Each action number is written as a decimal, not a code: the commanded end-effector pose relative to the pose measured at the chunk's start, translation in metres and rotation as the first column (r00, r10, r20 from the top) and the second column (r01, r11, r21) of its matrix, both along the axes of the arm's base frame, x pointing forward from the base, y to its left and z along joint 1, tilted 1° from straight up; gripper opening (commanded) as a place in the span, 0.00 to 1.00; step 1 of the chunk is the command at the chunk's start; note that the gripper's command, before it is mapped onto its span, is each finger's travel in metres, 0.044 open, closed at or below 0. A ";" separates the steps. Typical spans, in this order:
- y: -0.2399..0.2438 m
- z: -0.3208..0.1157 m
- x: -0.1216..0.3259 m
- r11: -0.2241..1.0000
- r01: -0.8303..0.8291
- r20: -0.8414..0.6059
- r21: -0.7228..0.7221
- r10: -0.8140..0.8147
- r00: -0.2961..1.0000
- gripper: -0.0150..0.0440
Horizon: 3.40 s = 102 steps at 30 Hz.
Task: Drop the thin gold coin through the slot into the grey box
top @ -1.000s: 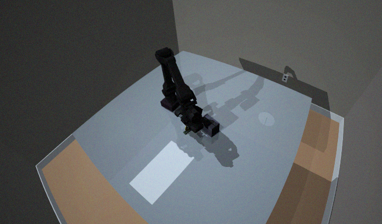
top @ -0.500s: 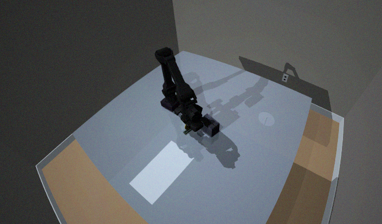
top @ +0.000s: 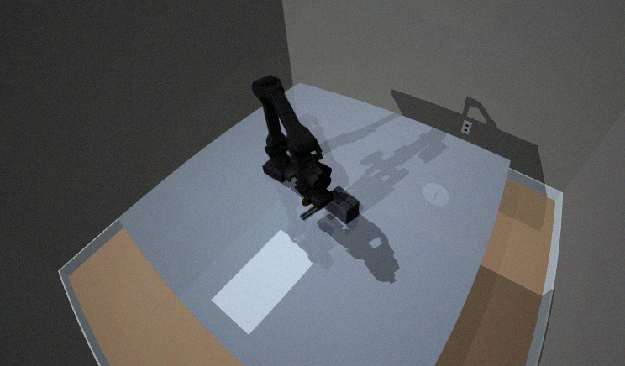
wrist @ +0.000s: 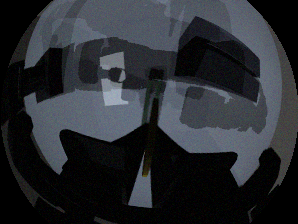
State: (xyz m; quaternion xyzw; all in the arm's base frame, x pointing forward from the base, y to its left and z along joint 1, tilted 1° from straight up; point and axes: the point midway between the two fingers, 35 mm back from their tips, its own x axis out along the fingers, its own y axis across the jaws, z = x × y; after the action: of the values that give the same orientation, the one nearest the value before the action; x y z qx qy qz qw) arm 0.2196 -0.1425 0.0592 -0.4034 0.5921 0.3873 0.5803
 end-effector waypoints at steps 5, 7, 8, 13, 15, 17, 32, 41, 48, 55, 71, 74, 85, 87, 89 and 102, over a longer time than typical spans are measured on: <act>0.001 0.026 0.001 1.000 0.004 0.014 -0.005 -0.004 1.000 0.25; 0.001 0.031 0.000 1.000 0.004 0.014 -0.005 -0.004 1.000 0.25; 0.002 0.034 0.000 1.000 0.004 0.014 -0.005 -0.004 1.000 0.25; 0.003 0.045 -0.002 1.000 0.004 0.014 -0.005 -0.004 1.000 0.25; 0.003 0.045 -0.002 1.000 0.004 0.014 -0.005 -0.004 1.000 0.25; 0.003 0.045 -0.002 1.000 0.010 0.014 -0.005 -0.009 1.000 0.25; 0.001 0.046 -0.002 0.875 0.484 0.029 0.005 -0.484 0.875 0.25; 0.000 0.047 -0.003 0.685 0.728 0.035 0.014 -0.728 0.684 0.25; 0.000 0.047 -0.003 0.491 0.871 0.037 0.023 -0.871 0.490 0.25; -0.001 0.048 -0.004 0.267 0.963 0.037 0.032 -0.963 0.266 0.25; -0.002 0.048 -0.004 0.011 0.999 0.035 0.041 -0.999 0.009 0.25; -0.001 0.049 0.002 0.011 0.999 0.035 0.041 -0.999 0.009 0.25; 0.009 0.050 0.026 0.011 0.999 0.034 0.044 -0.999 0.009 0.25; 0.011 0.050 0.031 0.011 0.999 0.034 0.044 -0.999 0.009 0.25; 0.013 0.051 0.035 0.011 0.999 0.034 0.044 -0.999 0.009 0.25; 0.029 0.051 0.064 0.014 0.999 0.032 0.050 -0.999 0.012 0.25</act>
State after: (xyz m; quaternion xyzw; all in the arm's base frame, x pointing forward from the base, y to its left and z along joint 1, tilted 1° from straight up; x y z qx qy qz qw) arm 0.2741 -0.1187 0.1120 0.1191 0.6827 -0.1404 0.7071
